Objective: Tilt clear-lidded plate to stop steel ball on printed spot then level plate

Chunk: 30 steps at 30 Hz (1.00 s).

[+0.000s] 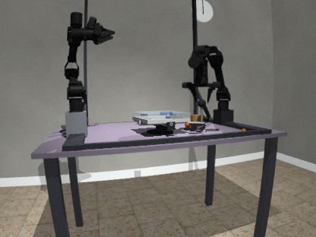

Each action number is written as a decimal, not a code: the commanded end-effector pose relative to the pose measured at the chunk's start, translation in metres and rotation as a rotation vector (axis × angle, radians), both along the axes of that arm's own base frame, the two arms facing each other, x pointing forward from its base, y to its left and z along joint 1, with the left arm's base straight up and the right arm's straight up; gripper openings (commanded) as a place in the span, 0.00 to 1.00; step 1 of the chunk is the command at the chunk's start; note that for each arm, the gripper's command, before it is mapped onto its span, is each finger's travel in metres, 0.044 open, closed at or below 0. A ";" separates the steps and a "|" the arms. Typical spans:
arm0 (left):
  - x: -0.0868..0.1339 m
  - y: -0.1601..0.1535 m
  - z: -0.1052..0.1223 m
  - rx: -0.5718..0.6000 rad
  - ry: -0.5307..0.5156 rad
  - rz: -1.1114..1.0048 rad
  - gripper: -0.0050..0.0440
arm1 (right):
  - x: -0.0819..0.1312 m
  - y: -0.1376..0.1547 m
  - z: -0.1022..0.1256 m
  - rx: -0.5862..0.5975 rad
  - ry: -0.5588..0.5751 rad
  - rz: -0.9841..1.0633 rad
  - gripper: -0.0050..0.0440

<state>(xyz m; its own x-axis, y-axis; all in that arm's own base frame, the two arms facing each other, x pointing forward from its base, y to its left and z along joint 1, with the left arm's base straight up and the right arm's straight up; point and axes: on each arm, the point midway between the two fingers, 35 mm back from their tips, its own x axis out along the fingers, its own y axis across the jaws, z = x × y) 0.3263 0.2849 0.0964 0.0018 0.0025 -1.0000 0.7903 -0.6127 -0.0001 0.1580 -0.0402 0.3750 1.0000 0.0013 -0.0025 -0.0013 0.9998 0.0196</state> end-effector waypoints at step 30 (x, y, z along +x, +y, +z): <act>0.002 -0.002 -0.007 0.011 -0.018 -0.004 0.65 | 0.000 0.001 0.006 -0.020 -0.003 0.003 0.92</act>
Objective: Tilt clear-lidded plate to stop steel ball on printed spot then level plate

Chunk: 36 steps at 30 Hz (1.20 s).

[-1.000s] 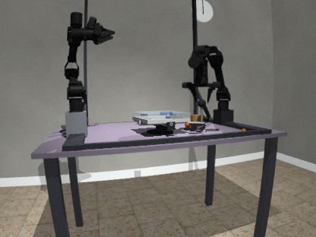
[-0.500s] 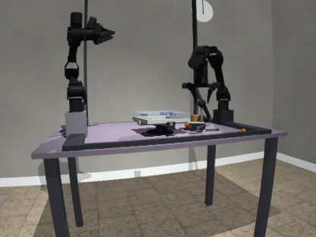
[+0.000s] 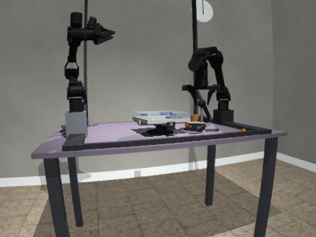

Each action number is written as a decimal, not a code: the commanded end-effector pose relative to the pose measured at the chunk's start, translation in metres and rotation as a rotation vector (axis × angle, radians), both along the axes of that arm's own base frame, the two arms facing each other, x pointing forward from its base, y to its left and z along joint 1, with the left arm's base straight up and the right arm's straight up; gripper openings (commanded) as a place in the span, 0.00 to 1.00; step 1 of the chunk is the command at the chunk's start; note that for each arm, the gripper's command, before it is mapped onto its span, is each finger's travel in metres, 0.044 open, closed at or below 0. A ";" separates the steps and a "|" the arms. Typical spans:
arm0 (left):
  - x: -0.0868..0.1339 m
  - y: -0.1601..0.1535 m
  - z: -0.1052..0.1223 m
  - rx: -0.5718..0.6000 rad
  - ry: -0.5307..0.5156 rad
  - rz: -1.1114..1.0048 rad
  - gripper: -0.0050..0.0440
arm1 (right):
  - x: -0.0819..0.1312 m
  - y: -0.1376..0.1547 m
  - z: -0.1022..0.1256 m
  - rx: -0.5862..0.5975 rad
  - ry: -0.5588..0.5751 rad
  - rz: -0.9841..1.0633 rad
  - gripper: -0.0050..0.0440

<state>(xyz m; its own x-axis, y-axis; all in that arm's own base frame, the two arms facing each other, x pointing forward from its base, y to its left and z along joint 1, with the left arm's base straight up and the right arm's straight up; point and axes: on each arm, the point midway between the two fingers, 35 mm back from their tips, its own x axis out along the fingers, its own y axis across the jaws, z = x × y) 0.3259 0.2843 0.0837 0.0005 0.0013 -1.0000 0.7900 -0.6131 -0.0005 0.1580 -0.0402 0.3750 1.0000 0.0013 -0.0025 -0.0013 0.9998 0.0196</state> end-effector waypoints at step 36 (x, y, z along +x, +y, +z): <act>0.003 -0.001 -0.017 0.013 -0.020 -0.001 0.65 | 0.000 0.001 0.006 -0.020 -0.003 0.003 0.92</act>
